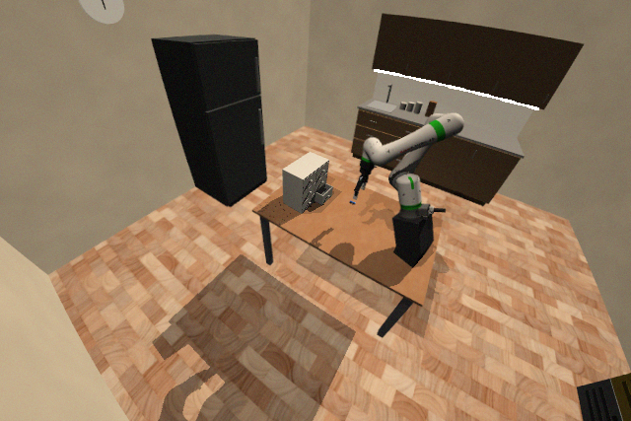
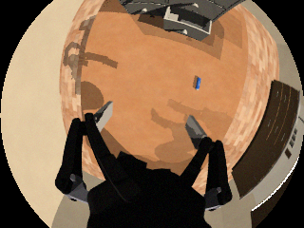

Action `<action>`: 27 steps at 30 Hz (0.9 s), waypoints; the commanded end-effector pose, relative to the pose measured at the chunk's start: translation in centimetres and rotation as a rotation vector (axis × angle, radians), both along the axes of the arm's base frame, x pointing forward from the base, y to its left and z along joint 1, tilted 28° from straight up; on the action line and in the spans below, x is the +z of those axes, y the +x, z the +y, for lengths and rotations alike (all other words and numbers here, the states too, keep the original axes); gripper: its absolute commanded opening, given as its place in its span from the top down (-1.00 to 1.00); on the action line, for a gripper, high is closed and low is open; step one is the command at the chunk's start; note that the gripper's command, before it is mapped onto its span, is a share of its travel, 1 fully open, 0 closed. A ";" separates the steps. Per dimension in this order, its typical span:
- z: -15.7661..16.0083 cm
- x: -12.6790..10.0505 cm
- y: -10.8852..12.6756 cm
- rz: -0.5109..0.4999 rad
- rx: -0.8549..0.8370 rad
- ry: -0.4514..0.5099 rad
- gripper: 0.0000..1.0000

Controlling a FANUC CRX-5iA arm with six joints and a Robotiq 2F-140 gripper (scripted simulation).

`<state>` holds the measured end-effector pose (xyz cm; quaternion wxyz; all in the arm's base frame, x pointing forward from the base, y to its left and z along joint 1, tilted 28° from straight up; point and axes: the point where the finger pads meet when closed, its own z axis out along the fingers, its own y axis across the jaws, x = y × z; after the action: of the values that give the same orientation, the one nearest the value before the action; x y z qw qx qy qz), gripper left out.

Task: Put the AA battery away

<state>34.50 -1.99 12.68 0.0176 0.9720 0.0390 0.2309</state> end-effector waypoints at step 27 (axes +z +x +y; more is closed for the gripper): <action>3.9 -2.5 13.3 -0.685 0.120 0.171 -1.00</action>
<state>47.04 5.82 10.23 -0.1154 0.8454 0.0960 0.5126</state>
